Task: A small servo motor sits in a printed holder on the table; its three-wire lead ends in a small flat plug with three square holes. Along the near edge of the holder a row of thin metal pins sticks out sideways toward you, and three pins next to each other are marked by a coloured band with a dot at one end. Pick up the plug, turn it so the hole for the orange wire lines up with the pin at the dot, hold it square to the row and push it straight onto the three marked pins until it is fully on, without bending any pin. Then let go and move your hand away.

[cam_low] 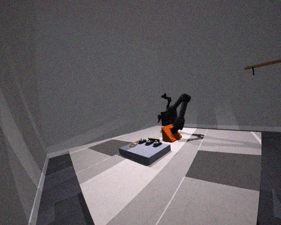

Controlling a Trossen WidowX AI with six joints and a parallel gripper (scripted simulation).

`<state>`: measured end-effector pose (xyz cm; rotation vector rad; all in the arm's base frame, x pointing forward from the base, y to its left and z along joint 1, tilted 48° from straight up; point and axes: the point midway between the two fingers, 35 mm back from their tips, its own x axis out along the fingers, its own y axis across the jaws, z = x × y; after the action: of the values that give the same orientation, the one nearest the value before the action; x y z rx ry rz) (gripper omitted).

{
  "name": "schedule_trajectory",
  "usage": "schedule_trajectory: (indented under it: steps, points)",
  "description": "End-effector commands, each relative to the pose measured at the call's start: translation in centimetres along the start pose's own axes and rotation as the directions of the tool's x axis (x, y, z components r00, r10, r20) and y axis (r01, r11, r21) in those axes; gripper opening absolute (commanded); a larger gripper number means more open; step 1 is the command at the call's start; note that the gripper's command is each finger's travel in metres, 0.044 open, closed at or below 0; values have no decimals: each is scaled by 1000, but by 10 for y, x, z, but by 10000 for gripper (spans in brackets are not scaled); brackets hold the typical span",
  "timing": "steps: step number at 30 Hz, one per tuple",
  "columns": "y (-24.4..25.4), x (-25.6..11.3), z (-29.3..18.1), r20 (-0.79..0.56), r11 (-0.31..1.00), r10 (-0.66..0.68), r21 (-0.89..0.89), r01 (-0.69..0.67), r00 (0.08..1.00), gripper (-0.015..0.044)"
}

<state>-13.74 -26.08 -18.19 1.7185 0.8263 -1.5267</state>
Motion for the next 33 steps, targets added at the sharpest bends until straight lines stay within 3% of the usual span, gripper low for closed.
schedule_trajectory:
  steps: [1, 11, 33]
  points:
    - [0, 0, 0, 1, 1000, 0, -2, 0, 1000, 374]
    - [27, -14, 7, 47, 996, 3, -91, 2, 999, 115]
    - [128, -69, 10, 217, 922, 78, -386, 13, 973, 115]
